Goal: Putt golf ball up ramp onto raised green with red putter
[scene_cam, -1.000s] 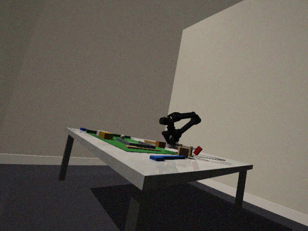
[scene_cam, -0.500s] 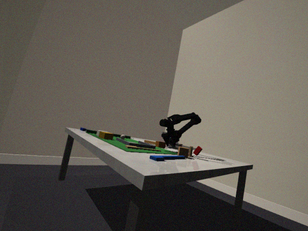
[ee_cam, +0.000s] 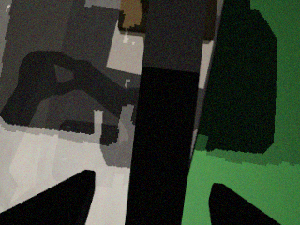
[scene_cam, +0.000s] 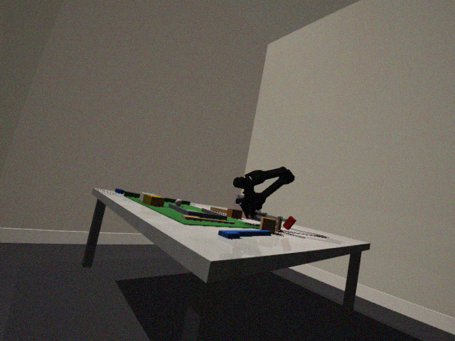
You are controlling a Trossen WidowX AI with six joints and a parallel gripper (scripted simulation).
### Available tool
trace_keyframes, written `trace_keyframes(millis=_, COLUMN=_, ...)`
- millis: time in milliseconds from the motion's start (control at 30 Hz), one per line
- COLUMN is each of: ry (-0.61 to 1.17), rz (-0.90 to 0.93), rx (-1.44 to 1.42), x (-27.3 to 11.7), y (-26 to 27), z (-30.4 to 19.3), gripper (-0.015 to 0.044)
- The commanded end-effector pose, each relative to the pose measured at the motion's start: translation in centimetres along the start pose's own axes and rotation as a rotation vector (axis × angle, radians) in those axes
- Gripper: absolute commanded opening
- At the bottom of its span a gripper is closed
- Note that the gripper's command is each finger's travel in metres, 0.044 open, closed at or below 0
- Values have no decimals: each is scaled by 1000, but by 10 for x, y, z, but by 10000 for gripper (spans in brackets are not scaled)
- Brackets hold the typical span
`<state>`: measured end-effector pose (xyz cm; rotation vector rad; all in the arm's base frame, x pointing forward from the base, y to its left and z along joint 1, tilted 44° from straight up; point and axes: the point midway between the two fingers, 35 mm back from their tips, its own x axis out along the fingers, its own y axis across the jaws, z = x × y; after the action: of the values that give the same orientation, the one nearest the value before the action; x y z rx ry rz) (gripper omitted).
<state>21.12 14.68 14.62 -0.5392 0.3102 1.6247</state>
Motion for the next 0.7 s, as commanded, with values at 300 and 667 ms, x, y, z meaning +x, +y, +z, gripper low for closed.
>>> trace_keyframes(millis=300, ry=0, rz=0, rx=-3, x=0, y=0, z=0, gripper=0)
trace_keyframes(millis=667, ry=30, rz=-51, rx=51, x=-38, y=-4, z=7, gripper=0)
